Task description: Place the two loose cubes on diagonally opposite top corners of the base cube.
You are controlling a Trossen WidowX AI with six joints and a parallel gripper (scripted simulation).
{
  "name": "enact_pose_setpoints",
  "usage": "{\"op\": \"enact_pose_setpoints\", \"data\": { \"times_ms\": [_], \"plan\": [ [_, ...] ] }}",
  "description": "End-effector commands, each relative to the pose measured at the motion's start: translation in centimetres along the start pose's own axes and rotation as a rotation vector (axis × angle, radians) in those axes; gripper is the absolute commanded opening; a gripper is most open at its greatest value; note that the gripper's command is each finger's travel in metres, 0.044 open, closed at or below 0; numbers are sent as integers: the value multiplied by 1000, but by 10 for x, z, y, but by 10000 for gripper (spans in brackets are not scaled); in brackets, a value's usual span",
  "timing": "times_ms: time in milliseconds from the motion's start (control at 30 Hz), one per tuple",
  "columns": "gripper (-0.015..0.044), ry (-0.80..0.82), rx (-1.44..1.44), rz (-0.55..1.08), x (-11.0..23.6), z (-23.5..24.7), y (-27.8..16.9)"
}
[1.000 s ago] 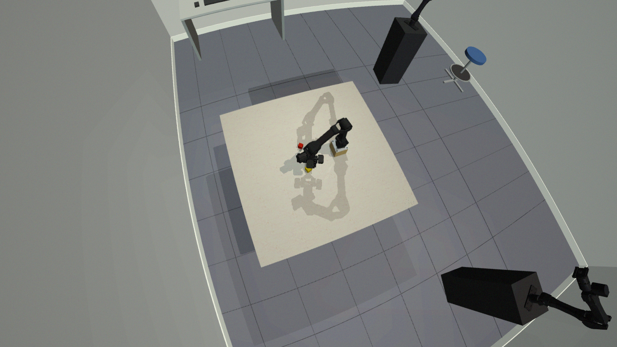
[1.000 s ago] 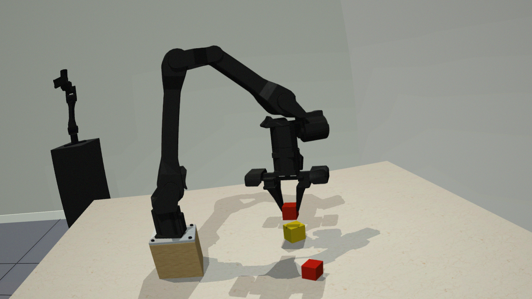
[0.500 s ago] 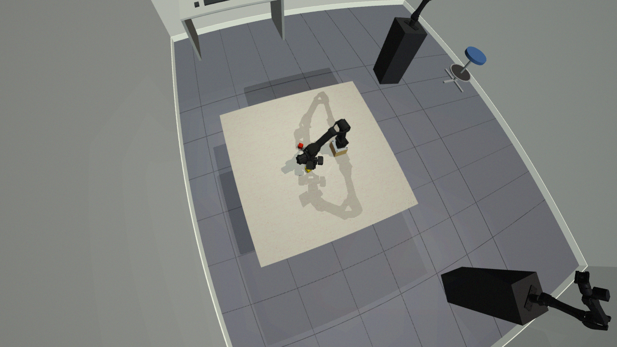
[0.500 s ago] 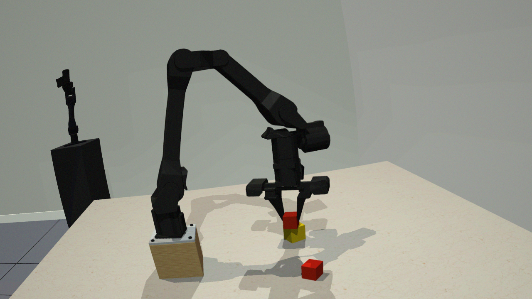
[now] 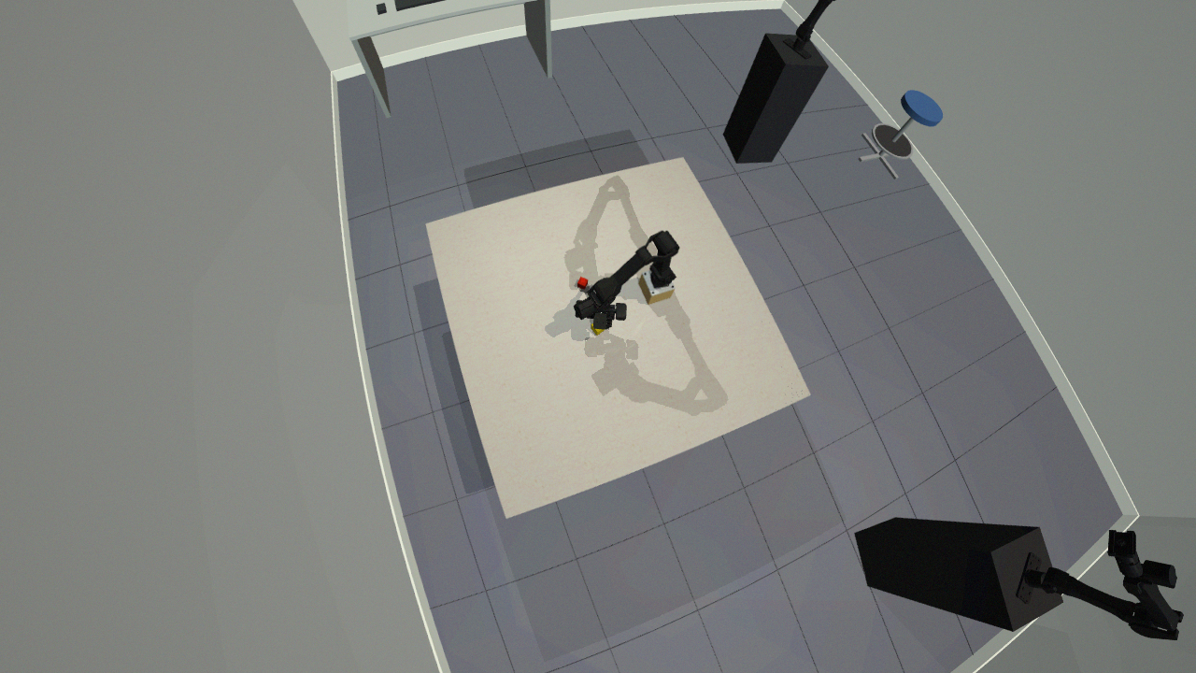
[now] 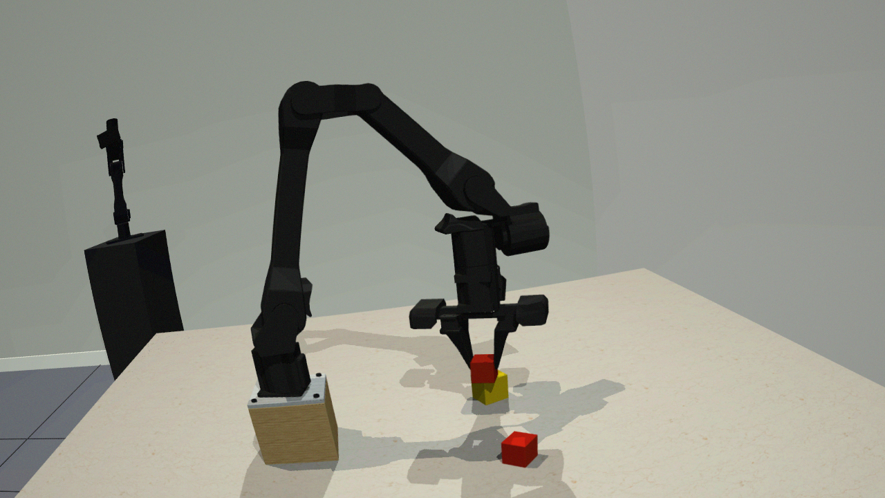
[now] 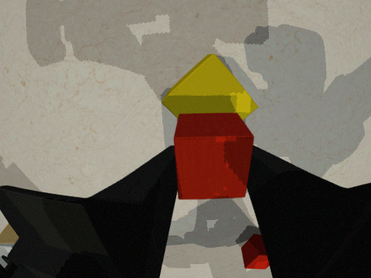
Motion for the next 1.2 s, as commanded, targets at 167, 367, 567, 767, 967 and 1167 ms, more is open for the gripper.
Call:
{"op": "enact_pose_setpoints", "data": {
  "times_ms": [167, 367, 567, 767, 967, 1167],
  "plan": [
    [157, -1, -2, -1, 0, 0, 0],
    [205, -1, -2, -1, 0, 0, 0],
    [205, 0, 0, 0, 11, 0, 0],
    [205, 0, 0, 0, 22, 0, 0],
    [205, 0, 0, 0, 30, 0, 0],
    [265, -5, -58, 2, 34, -21, -18]
  ]
}}
Point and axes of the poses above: the point midway between the two fingers, 35 mm back from their tips, its own x axis back along the fingers, its own z axis across the jaws, y = z × x, the point moved 9 cm from there along x, back along the fingers, and after that the axes turned 9 degrees about -x, right-handed, at the moved point
